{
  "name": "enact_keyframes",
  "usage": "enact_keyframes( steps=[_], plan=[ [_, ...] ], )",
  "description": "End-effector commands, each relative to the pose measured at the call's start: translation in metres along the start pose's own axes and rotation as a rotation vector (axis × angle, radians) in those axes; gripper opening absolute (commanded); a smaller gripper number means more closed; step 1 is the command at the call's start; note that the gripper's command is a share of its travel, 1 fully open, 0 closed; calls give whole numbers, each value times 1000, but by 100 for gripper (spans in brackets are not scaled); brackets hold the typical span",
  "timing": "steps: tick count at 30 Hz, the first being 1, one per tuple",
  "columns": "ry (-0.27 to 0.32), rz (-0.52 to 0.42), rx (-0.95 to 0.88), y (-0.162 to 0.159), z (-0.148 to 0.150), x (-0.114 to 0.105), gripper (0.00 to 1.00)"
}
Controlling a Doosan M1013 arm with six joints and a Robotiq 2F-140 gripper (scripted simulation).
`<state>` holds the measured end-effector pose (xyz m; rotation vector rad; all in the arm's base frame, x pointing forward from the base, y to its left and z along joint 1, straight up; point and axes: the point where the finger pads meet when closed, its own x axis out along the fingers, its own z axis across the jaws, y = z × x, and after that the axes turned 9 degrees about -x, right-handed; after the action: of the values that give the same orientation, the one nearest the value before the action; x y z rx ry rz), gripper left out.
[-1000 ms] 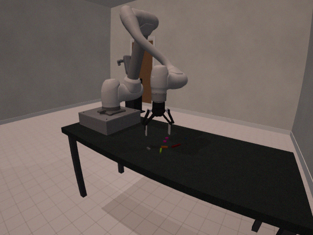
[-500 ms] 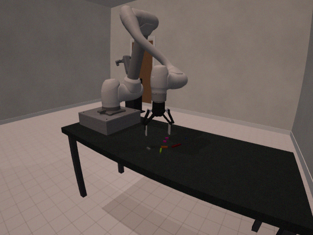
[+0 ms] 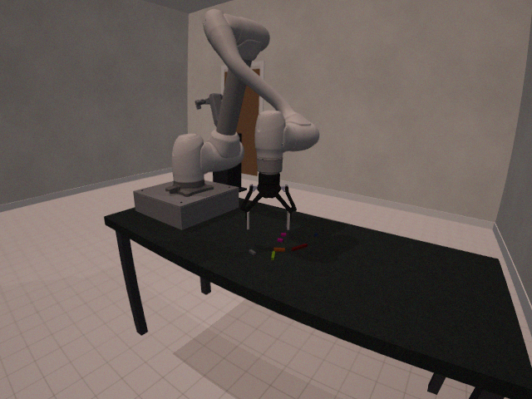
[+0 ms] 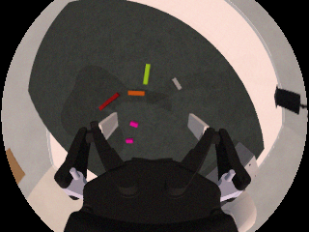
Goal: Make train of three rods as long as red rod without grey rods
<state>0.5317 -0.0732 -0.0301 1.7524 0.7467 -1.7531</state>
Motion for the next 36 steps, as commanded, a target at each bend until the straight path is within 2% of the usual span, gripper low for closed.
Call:
enact_keyframes(
  steps=[1,14,36],
  plan=[
    [-8,6,148,0,0,0,100],
    [-7,8,618,0,0,0,100],
    [-7,8,620,0,0,0,100]
  ],
)
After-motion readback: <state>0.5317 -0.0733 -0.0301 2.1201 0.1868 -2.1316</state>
